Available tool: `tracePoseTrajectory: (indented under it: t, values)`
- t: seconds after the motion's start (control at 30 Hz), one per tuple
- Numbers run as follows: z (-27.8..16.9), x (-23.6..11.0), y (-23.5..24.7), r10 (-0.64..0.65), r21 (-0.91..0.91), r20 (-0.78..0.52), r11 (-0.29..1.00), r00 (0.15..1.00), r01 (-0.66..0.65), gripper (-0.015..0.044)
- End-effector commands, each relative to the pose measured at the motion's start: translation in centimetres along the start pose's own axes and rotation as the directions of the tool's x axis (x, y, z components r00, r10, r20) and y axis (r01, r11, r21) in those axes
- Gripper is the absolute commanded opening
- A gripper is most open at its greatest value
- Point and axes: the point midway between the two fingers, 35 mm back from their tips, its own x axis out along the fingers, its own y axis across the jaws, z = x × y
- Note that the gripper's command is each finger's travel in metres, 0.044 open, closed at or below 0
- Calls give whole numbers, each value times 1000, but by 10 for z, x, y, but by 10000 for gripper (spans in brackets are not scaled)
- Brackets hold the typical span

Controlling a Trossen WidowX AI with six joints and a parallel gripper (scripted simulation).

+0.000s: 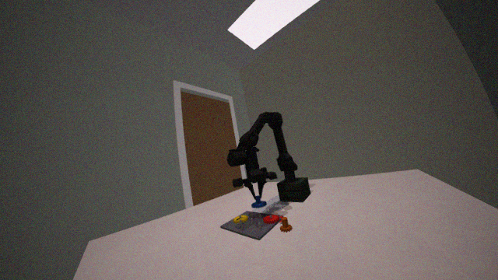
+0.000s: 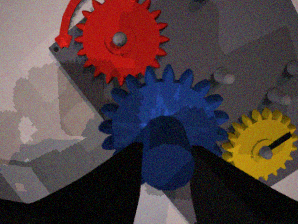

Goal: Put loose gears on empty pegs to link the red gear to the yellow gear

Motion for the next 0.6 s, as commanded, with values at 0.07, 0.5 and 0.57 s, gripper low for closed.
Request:
tracePoseTrajectory:
  t: [0.07, 0.5, 0.57]
  values:
    - [-9, 7, -4, 6, -7, 0, 1000, 1000, -6, 0]
    - [-9, 4, -4, 6, -7, 0, 1000, 1000, -6, 0]
    - [-9, 4, -4, 6, -7, 0, 1000, 1000, -6, 0]
